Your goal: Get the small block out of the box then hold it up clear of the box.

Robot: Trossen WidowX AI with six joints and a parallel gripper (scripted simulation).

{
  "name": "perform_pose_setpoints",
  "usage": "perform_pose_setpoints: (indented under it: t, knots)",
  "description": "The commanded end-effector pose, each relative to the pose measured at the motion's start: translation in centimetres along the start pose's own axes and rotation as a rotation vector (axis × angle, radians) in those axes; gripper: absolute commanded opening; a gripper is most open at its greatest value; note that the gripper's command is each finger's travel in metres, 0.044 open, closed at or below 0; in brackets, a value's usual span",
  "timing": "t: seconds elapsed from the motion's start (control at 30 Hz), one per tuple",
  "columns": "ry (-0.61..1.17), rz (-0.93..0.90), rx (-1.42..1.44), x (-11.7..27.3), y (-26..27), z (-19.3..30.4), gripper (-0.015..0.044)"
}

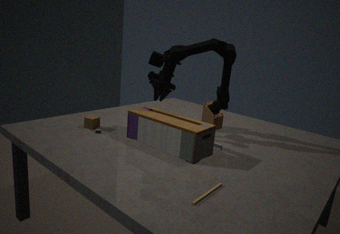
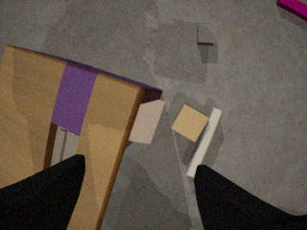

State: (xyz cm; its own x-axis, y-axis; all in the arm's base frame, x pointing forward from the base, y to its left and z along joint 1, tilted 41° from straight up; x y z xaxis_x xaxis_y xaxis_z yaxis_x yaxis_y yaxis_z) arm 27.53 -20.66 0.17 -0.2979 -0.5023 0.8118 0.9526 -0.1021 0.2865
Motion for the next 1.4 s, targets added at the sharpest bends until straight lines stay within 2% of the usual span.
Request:
perform_pose_setpoints:
  t: [0.0,0.5,1.17,1.37]
  knots:
    - [0.110,-0.067,-0.932,-0.2,-1.7,-1.2,0.0285]
    - [0.240,-0.046,-1.799,0.0,-2.6,-1.8,0.0285]
    - [0.242,-0.045,-1.810,-0.2,-2.7,-1.8,0.0285]
    - [0.244,-0.045,-1.810,-8.2,-4.6,-0.9,0.0285]
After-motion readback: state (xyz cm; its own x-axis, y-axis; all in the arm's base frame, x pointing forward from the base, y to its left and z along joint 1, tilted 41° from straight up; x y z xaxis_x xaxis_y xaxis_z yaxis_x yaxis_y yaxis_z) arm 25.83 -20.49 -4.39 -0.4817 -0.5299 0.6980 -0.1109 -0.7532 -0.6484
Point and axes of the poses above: the point midway between the two fingers, 35 mm back from their tips, its own x axis back along the fingers, its own y axis across the jaws, z = x × y, the point moved 3 cm from there along x, back along the fingers, and after that the axes turned 5 degrees about -x, right-handed, at the moved point
